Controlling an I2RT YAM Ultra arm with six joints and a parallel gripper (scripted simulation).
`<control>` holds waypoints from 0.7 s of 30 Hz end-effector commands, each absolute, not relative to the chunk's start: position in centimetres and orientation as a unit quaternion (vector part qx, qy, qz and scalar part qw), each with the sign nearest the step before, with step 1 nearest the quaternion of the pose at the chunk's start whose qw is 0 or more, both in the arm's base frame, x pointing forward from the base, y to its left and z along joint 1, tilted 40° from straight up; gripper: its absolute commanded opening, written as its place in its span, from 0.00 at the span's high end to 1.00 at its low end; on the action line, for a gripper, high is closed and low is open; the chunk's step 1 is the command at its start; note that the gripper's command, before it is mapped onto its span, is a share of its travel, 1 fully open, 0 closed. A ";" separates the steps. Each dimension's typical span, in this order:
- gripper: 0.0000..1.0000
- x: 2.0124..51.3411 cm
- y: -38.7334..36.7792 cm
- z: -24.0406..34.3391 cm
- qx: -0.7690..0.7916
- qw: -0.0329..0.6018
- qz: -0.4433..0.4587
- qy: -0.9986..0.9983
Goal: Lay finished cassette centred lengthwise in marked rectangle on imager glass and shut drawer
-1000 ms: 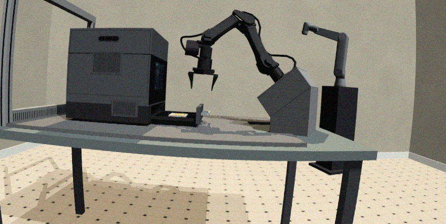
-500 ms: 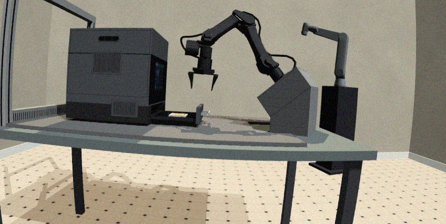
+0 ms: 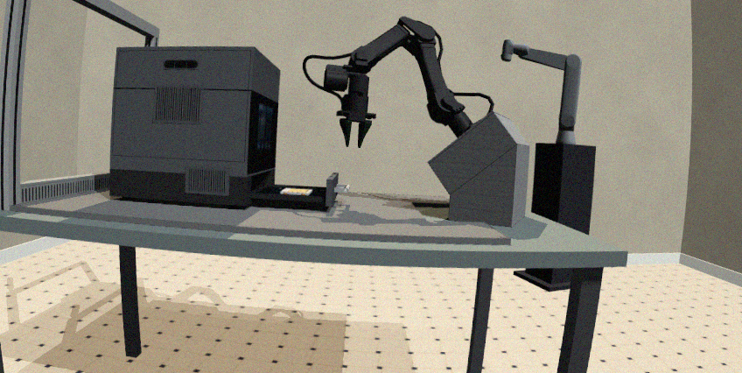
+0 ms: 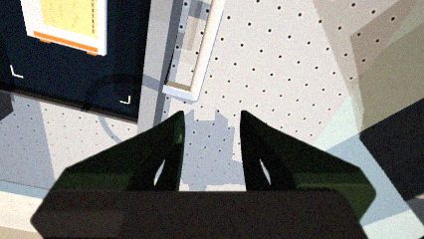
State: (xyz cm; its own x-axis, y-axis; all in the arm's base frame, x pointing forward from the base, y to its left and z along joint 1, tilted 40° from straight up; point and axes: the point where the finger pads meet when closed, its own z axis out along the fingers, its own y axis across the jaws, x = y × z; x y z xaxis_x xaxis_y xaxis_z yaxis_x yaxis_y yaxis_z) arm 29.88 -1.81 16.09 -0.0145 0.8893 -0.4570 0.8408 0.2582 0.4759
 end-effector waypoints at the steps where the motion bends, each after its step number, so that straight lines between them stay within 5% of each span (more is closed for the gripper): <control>1: 0.65 28.3 -1.4 16.4 0.553 0.361 0.015 0.750; 12: 0.65 23.4 -0.9 14.3 0.409 0.349 -0.053 0.841; 21: 0.65 24.2 -0.6 15.6 0.314 0.345 -0.086 0.880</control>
